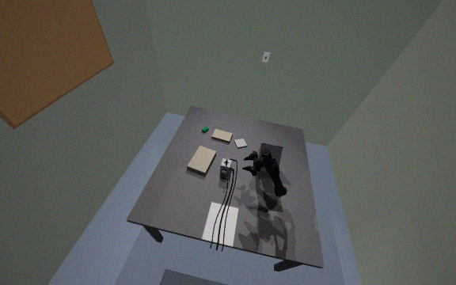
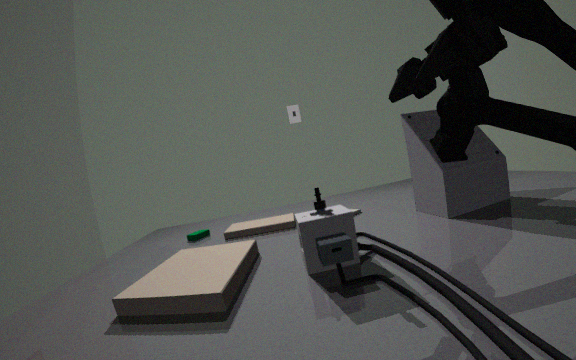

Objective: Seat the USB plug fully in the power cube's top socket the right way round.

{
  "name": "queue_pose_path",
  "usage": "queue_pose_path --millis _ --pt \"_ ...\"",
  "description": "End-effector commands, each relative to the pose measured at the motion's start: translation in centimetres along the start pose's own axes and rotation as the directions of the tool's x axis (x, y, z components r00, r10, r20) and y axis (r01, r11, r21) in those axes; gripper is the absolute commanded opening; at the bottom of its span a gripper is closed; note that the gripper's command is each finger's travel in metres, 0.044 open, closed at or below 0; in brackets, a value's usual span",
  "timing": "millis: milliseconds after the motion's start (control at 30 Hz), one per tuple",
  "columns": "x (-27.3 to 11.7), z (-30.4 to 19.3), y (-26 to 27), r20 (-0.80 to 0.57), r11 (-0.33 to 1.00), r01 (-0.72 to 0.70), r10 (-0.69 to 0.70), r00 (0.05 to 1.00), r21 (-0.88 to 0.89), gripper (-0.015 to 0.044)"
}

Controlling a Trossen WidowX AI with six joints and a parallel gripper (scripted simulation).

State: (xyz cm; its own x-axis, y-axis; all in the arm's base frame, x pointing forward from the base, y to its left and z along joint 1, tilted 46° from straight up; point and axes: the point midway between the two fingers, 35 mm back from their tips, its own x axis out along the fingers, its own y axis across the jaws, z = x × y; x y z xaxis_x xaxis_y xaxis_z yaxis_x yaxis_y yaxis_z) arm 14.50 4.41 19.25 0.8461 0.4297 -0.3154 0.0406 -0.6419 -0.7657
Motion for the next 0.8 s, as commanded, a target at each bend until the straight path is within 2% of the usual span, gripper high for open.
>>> queue_pose_path --millis 0,100,200,300,400,567,667,767 --pt "0.0 0.0 0.0 0.003 1.000 -0.001 0.001 1.000 0.018 0.0426" --pt "0.1 -0.7 0.0 0.049 0.962 -0.022 0.010 0.999 0.271 0.0440" --pt "0.3 -1.6 -0.1 0.110 0.819 -0.076 0.015 0.994 0.568 0.0440" --pt "0.7 -2.4 0.0 0.174 0.586 -0.152 0.018 0.985 0.796 0.0440" --pt "1.3 -3.2 0.3 0.246 0.293 -0.242 0.023 0.969 0.925 0.0440" --pt "2.8 -4.2 1.0 0.369 -0.243 -0.351 0.031 0.929 0.904 0.0440" --pt "3.9 -4.7 1.6 0.438 -0.533 -0.352 0.038 0.898 0.769 0.0440" --pt "5.3 -5.2 2.4 0.498 -0.746 -0.299 0.050 0.866 0.595 0.0440"
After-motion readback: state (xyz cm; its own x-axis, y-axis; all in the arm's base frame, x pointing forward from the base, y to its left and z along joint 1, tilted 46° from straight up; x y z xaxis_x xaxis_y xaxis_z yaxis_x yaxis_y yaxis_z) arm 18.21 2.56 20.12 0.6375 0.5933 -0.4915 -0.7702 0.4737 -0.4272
